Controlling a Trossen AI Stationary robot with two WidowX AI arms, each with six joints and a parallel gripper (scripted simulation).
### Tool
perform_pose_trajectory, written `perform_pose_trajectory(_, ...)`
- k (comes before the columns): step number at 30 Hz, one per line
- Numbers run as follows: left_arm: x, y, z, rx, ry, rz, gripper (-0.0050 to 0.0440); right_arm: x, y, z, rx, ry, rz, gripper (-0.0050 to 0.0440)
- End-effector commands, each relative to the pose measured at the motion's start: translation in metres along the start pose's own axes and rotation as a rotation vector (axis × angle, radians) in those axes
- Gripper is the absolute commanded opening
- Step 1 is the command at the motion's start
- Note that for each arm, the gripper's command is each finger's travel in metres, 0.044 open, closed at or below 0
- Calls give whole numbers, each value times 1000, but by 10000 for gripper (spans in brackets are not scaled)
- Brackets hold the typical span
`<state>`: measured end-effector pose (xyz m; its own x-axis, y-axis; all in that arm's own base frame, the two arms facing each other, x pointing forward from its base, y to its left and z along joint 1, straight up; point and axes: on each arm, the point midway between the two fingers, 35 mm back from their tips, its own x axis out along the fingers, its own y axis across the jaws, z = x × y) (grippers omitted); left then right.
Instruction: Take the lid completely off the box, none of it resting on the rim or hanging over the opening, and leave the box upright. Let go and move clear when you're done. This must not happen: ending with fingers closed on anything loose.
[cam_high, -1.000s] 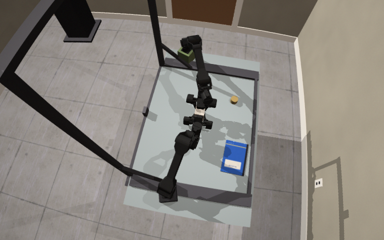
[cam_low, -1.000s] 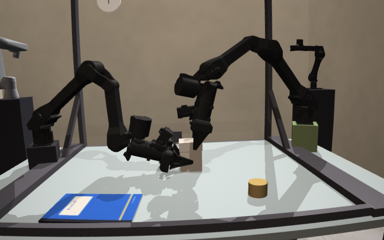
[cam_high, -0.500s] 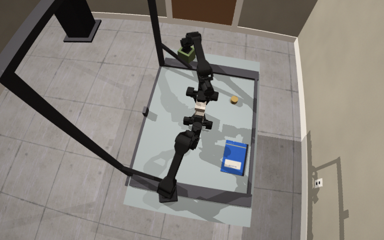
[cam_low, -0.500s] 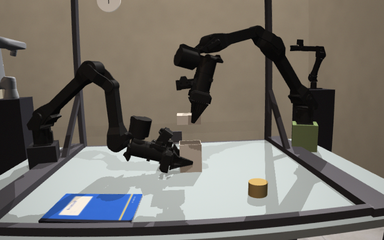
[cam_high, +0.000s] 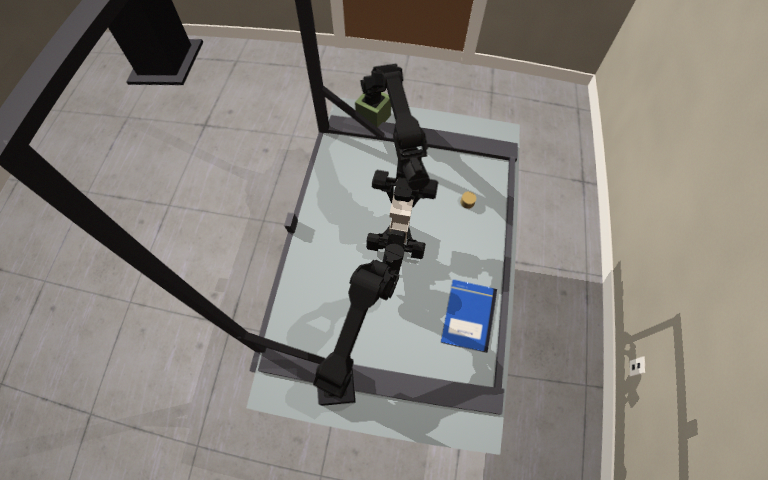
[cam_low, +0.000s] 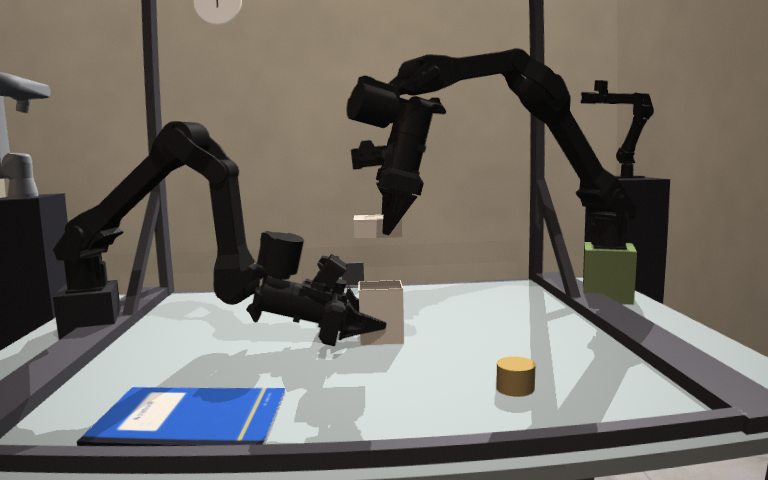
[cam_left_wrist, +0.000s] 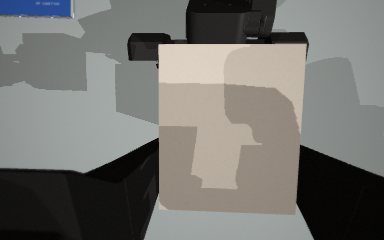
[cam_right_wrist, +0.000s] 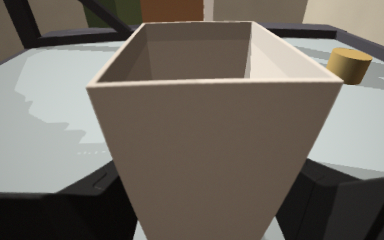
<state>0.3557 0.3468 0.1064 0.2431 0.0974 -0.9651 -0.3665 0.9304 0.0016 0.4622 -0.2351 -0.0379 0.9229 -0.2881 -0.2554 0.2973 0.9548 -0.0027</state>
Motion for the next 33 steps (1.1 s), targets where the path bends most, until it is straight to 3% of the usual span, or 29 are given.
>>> perform_pose_trajectory(1,-7,1,4,0,-16,7,-50,1,-2,10,-2,-21,-4,288)
perform_pose_trajectory(3,-11,0,4,1,-23,11,-50,1,-2,10,-2,-21,-4,329)
perform_pose_trajectory(7,-11,0,4,1,-23,11,-50,1,-2,10,-2,-21,-4,329)
perform_pose_trajectory(8,-13,-10,7,2,-39,20,-50,1,-2,10,-2,-21,-4,329)
perform_pose_trajectory(13,13,-49,-2,0,-29,13,-50,-18,-2,15,-4,-30,-4,440)
perform_pose_trajectory(22,59,-114,-13,-2,-30,8,-50,-91,-2,11,-8,-24,-4,440)
perform_pose_trajectory(24,59,-114,-13,-2,-30,8,-50,-91,-2,11,-8,-24,-4,440)
perform_pose_trajectory(29,100,-156,-27,-3,2,2,-50,-95,-2,10,-8,-23,-4,440)
perform_pose_trajectory(33,116,-182,-32,-3,2,2,-50,-95,-1,10,-7,-23,-5,440)
